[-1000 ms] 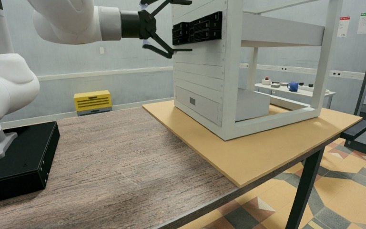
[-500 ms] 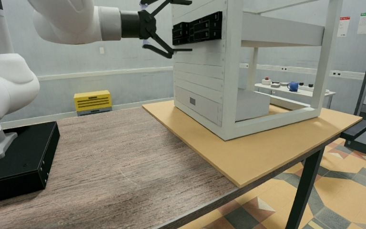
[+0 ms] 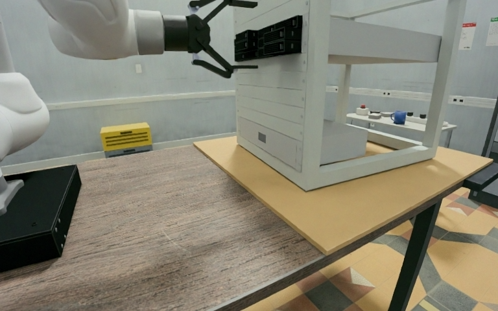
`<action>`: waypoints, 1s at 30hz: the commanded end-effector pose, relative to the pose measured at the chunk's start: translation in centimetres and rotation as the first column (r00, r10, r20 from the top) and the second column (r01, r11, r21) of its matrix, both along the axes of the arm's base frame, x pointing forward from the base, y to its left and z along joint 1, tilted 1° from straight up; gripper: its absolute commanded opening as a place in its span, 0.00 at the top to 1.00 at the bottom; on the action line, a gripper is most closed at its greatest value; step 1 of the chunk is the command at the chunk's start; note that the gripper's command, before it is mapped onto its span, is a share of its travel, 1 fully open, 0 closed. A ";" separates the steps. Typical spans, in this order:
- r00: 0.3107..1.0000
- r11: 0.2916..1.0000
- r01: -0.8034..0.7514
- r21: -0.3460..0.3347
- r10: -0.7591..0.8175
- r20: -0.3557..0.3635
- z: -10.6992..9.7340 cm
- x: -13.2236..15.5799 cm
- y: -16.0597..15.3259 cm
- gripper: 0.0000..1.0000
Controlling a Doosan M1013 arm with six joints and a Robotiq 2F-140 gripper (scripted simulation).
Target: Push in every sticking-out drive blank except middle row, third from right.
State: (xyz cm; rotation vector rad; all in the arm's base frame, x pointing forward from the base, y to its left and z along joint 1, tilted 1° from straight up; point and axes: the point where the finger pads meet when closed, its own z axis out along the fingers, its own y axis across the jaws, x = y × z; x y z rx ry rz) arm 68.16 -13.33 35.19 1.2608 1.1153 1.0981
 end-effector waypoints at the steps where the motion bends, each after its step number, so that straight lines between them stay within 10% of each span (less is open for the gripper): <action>1: 1.000 1.000 0.001 -0.001 -0.001 0.001 0.2 0.2 1.0 0.00; 30: 1.000 1.000 0.001 -0.001 -0.001 0.001 1.9 2.1 15.5 0.00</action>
